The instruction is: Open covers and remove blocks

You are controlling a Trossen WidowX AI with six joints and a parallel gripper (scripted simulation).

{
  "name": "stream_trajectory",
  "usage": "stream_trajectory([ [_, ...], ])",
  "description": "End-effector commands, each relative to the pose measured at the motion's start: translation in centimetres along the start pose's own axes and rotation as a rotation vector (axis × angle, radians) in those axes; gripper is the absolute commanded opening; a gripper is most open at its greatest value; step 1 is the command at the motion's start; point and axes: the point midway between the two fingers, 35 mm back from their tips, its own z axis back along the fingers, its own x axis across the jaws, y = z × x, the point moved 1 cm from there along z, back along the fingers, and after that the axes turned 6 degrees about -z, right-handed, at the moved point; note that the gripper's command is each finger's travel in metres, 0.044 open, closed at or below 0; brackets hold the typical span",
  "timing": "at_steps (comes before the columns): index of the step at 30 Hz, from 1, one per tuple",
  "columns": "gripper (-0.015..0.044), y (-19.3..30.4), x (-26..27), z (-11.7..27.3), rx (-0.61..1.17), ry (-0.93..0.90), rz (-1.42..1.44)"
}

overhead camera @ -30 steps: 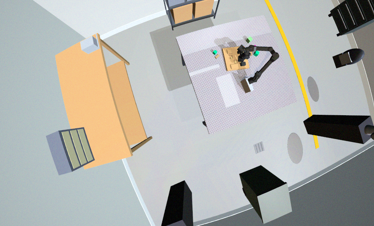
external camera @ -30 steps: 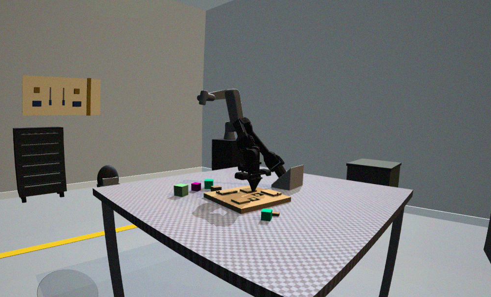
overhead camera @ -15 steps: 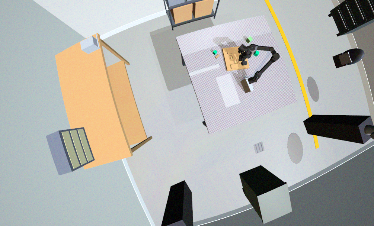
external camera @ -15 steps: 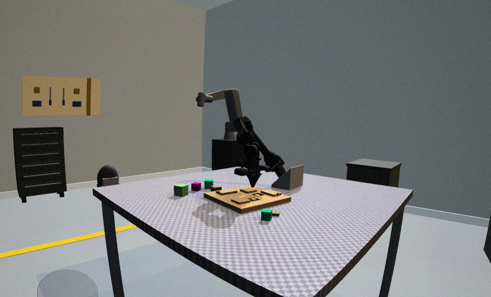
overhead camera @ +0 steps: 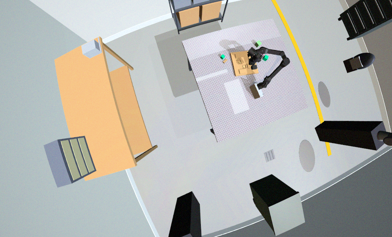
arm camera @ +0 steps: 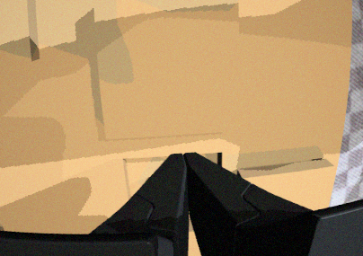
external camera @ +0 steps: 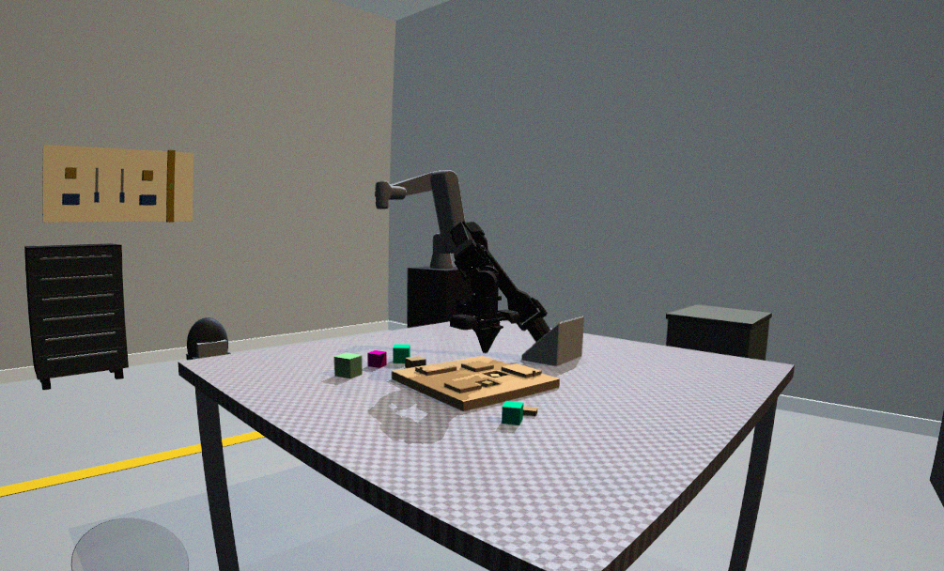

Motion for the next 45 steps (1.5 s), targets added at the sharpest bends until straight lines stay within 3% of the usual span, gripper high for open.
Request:
stream_trajectory([
  [1, 0.0, 0.1, -0.1, 0.0, 0.0, 0.0, 0.0],
  [21, 0.0, 3.4, -9.6, 1.4, 0.013, 0.002, -0.008],
  [45, 0.0, 3.4, -9.7, 1.4, 0.013, 0.002, -0.008],
])
